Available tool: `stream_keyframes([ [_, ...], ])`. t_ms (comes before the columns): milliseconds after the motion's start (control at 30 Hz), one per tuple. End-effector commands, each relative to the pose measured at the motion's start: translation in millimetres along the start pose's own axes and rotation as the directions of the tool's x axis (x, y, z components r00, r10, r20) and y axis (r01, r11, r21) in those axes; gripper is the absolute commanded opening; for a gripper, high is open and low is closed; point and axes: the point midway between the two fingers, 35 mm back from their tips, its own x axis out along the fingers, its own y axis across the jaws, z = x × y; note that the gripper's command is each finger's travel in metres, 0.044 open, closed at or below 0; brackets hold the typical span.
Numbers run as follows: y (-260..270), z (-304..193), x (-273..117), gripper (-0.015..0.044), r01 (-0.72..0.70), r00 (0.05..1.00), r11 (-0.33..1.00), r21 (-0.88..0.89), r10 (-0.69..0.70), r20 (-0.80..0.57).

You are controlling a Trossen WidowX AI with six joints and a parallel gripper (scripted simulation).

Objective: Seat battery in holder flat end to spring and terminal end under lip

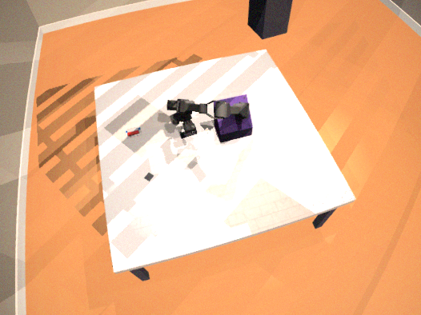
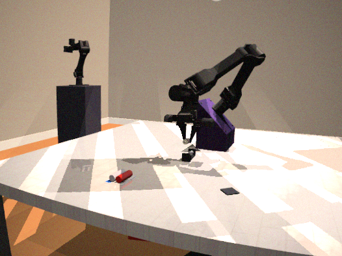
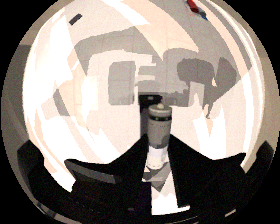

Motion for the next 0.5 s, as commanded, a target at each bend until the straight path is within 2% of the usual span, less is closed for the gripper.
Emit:
stream_keyframes([
  [0,1,-1,7,0.0063,0.0,0.999,1.0,0.008,0.0,0.036],
  [467,7,-1,25,0.0063,0.01,0.984,1.0,0.006,-0.011,0.176],
])
